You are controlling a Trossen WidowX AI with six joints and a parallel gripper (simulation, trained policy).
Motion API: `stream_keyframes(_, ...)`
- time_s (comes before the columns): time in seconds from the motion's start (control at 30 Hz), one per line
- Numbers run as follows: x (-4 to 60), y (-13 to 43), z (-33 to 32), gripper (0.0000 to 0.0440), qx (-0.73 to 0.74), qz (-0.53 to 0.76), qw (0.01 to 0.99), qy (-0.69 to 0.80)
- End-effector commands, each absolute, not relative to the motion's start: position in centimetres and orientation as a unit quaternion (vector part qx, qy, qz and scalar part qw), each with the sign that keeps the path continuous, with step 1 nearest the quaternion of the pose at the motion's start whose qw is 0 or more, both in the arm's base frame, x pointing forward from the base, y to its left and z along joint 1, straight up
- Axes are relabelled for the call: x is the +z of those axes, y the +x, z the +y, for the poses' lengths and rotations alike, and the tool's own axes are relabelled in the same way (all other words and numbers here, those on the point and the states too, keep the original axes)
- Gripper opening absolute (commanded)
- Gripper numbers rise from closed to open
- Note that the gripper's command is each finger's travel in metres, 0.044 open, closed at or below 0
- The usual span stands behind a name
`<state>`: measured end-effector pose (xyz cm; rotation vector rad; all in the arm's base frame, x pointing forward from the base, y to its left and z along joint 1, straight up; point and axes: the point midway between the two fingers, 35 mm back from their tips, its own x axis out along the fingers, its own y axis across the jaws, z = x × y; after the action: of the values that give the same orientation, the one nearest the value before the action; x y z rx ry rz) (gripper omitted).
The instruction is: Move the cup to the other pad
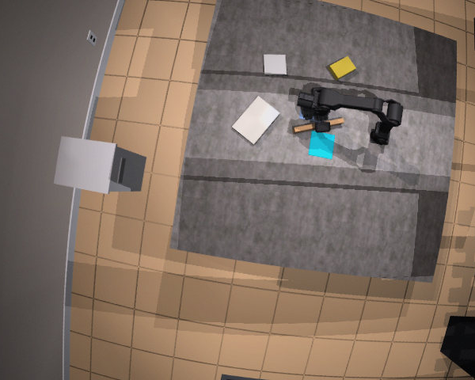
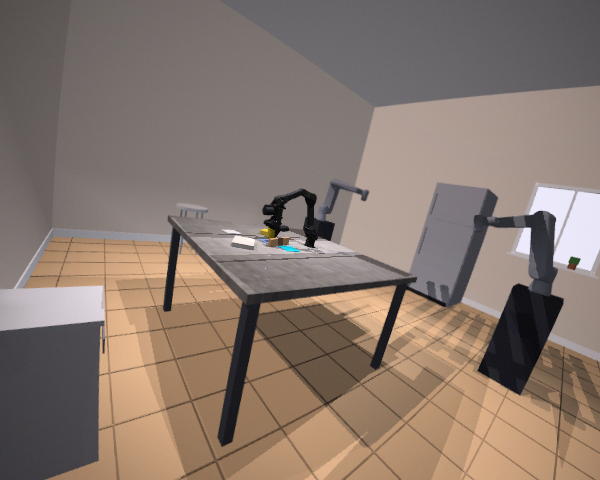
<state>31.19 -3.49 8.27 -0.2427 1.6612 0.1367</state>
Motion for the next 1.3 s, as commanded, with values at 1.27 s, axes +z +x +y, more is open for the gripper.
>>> stream_keyframes(1.27, 14.3, 30.9, 8.0, 0.0, 0.133, 0.655, 0.724, -0.168)
